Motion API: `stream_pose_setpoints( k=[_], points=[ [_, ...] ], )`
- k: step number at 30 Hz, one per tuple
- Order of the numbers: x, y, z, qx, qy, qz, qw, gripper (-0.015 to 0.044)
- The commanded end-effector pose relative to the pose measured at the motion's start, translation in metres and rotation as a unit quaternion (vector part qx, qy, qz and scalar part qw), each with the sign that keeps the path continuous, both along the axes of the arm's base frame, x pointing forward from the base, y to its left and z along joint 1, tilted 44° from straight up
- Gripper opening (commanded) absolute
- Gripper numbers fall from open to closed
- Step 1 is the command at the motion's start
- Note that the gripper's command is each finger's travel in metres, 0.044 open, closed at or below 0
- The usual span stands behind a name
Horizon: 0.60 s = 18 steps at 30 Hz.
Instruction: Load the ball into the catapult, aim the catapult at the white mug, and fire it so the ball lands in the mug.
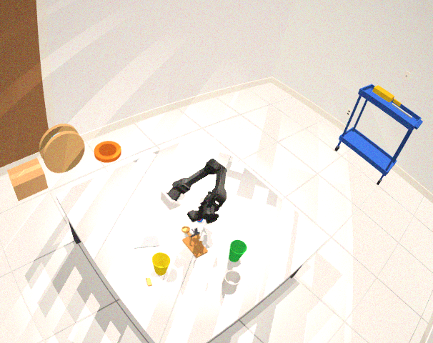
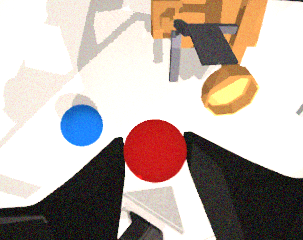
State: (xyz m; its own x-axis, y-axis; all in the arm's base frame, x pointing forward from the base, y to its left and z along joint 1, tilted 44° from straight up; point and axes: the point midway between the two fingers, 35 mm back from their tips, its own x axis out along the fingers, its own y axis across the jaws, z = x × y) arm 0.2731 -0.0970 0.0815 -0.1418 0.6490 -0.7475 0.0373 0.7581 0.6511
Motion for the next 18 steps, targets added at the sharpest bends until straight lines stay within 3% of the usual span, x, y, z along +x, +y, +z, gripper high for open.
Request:
stream_pose_setpoints(
  k=[1,18],
  points=[
    [-0.001,-0.012,-0.015,0.003,0.013,0.010,1.000,0.0000],
    [-0.014,-0.040,-0.070,0.028,0.057,0.039,0.997,0.0000]
  ],
)
